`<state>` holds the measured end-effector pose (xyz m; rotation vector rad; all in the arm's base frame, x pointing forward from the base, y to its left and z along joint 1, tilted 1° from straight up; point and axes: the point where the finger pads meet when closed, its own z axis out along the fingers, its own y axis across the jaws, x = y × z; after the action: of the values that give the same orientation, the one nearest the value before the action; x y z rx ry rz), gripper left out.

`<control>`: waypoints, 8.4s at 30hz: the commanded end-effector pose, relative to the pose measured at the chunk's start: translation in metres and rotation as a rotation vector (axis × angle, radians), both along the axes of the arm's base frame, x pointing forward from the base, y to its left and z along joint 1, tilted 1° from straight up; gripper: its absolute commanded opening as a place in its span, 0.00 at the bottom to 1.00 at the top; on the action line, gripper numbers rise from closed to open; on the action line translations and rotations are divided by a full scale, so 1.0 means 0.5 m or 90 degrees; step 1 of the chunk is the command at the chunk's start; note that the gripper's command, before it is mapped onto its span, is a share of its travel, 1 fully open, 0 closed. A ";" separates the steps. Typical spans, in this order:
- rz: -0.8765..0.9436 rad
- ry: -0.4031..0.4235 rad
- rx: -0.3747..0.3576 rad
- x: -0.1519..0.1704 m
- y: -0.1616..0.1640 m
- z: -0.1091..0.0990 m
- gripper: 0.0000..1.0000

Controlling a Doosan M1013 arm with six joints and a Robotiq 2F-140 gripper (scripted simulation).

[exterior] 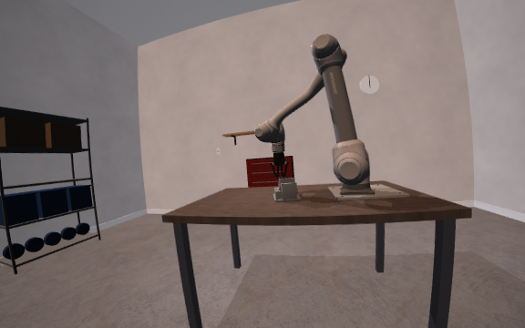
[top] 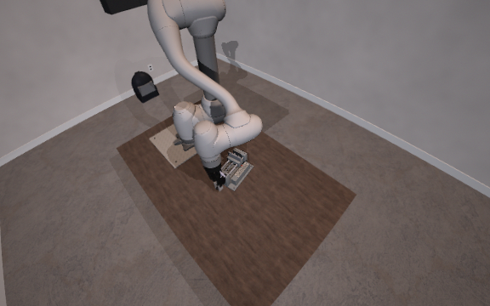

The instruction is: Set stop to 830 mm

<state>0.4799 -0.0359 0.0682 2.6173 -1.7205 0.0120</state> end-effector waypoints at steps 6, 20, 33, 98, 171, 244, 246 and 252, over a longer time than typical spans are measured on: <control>0.000 0.000 0.000 0.000 0.000 0.001 0.04; 0.000 0.000 0.000 0.000 0.000 0.001 0.04; 0.000 0.000 0.000 0.001 0.001 0.003 0.04; 0.000 0.000 0.000 -0.012 -0.004 0.063 0.04; 0.000 0.000 0.000 -0.060 -0.026 -0.034 0.04; 0.000 0.000 0.000 -0.101 -0.043 0.020 0.04; 0.000 0.000 0.000 -0.101 -0.043 0.017 0.04; 0.000 0.000 0.000 -0.098 -0.042 0.003 0.04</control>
<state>0.4305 -0.0572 0.0714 2.6175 -1.7201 0.0119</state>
